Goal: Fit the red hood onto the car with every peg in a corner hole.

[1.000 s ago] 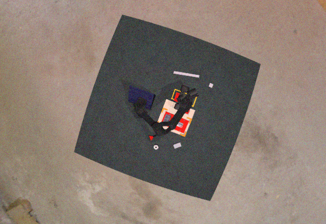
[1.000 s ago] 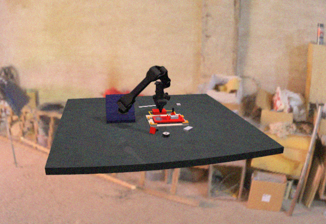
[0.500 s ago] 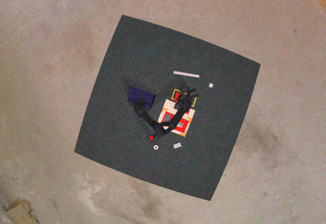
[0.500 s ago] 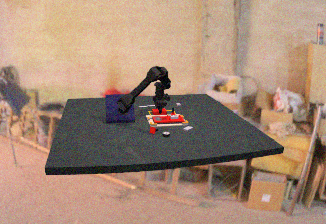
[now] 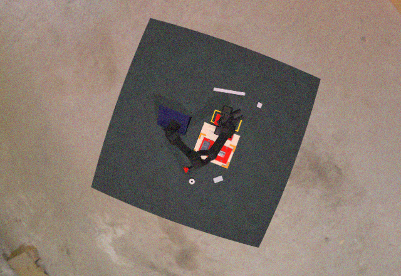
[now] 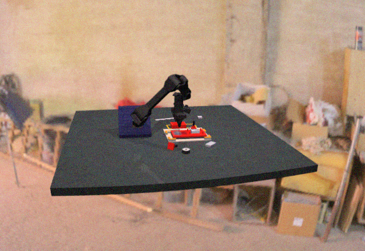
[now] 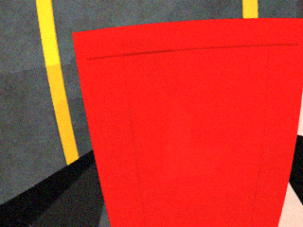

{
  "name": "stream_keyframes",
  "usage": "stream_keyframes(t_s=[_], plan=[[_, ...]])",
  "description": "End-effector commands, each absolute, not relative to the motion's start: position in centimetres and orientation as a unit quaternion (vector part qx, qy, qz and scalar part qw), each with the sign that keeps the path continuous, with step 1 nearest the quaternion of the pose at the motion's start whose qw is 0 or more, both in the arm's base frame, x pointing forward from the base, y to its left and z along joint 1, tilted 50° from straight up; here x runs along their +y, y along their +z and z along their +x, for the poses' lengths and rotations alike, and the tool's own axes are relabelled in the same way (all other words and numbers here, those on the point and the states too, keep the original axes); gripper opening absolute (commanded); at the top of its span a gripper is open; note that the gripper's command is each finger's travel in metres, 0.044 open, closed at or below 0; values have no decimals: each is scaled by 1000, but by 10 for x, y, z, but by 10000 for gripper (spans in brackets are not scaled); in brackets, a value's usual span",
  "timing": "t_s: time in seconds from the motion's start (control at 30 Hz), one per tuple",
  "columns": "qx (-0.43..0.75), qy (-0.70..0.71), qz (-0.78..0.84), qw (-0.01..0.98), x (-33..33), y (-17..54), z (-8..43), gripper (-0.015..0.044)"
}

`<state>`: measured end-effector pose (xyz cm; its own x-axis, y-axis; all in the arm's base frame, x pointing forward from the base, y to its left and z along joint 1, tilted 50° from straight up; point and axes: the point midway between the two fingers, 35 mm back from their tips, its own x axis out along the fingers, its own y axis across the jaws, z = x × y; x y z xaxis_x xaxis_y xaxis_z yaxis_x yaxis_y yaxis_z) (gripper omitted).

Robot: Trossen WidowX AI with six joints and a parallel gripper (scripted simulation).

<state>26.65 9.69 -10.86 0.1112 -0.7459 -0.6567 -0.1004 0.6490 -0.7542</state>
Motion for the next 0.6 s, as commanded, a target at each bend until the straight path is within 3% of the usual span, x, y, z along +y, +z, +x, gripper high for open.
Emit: stream_keyframes(t_s=[0.0,0.33,0.57], plan=[[621,-243,-341,663,97,-108,266,268],[621,-243,-341,663,115,-93,264,6],[621,-243,-340,663,139,-72,260,0]])
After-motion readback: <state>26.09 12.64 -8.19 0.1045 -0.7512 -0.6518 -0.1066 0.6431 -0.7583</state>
